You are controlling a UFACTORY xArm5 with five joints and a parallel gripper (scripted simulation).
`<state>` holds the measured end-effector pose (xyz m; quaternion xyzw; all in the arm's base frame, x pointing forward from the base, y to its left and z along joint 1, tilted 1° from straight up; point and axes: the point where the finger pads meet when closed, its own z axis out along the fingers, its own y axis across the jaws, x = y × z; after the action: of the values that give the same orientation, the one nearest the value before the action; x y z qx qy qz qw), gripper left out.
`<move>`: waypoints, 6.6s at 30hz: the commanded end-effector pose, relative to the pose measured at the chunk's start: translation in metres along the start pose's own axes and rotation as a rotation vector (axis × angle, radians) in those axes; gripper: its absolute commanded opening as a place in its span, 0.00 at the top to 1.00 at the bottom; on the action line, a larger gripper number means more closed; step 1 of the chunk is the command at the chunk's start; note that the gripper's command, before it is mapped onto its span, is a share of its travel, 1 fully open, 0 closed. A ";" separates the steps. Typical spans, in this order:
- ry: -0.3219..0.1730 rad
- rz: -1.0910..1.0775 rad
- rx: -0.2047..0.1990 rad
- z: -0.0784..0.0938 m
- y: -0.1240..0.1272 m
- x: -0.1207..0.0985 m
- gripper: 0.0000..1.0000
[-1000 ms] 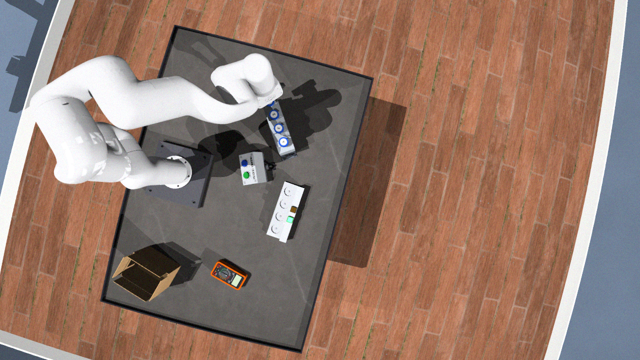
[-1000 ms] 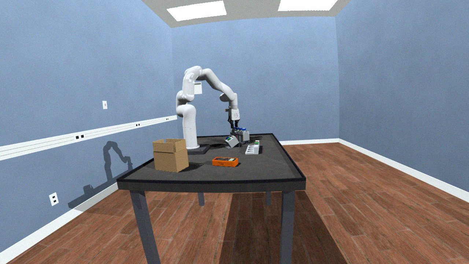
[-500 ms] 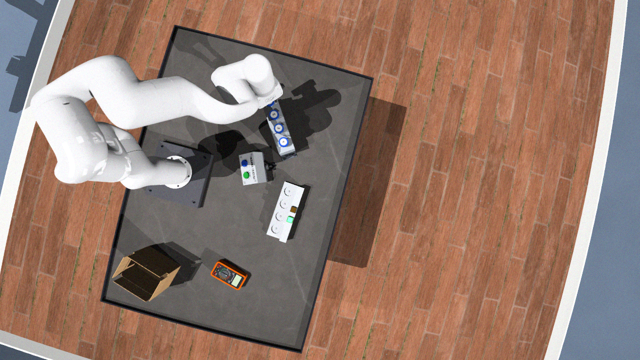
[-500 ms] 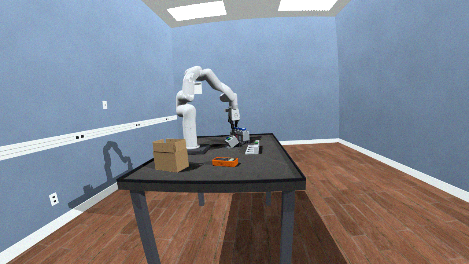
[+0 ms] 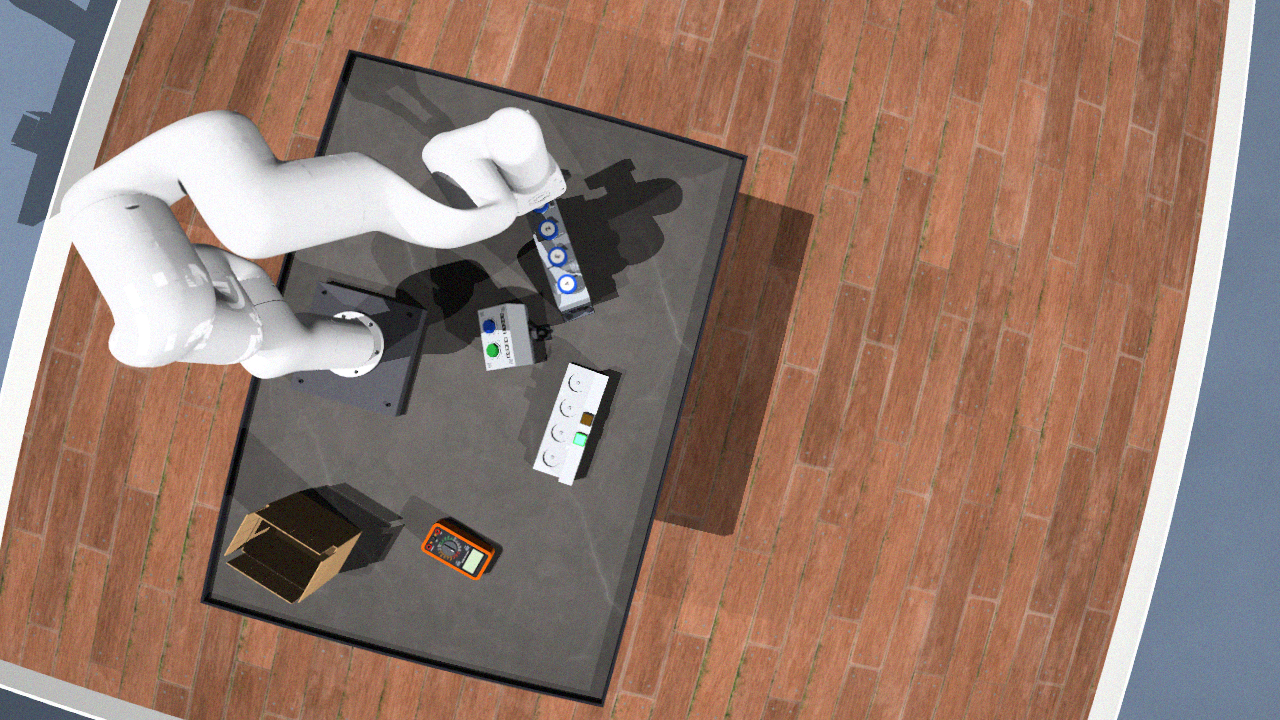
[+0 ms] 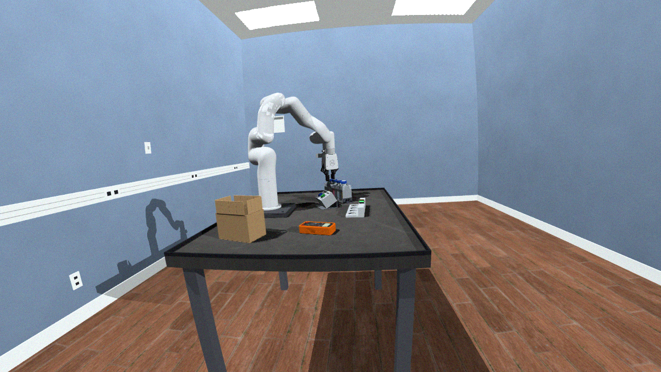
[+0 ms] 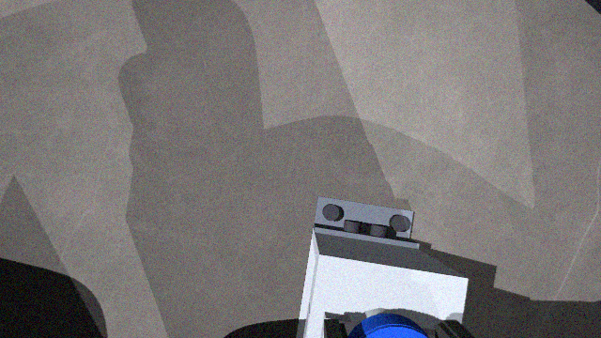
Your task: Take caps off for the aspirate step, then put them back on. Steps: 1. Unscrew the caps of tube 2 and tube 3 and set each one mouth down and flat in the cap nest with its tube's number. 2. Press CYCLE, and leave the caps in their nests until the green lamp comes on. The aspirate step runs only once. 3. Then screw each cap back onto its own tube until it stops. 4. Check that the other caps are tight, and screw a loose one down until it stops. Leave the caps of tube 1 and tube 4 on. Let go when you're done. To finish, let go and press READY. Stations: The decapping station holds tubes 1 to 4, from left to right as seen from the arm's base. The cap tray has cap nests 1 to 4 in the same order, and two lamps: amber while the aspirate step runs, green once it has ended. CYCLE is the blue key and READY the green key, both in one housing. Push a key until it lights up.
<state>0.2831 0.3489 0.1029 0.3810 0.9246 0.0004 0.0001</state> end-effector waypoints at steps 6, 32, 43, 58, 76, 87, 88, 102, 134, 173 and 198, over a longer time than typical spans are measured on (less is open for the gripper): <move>-0.012 0.189 -0.005 -0.001 0.001 0.000 1.00; -0.012 0.398 -0.006 -0.001 0.001 0.000 0.54; -0.012 0.398 -0.007 -0.025 0.001 0.000 0.54; -0.013 0.148 -0.005 -0.047 -0.003 -0.024 0.54; -0.014 -0.091 -0.003 -0.048 -0.019 -0.126 0.54; -0.014 -0.091 -0.003 -0.049 -0.023 -0.154 0.54; -0.014 -0.091 -0.003 -0.049 -0.023 -0.154 0.54; -0.014 -0.091 -0.003 -0.016 -0.023 -0.154 0.54; -0.014 -0.091 -0.003 -0.003 -0.023 -0.154 0.54; -0.013 0.289 -0.006 -0.003 -0.023 -0.154 1.00; -0.013 0.398 -0.007 -0.009 -0.023 -0.154 0.54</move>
<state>0.3752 0.2230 0.1057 0.5562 0.8310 0.0013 0.0006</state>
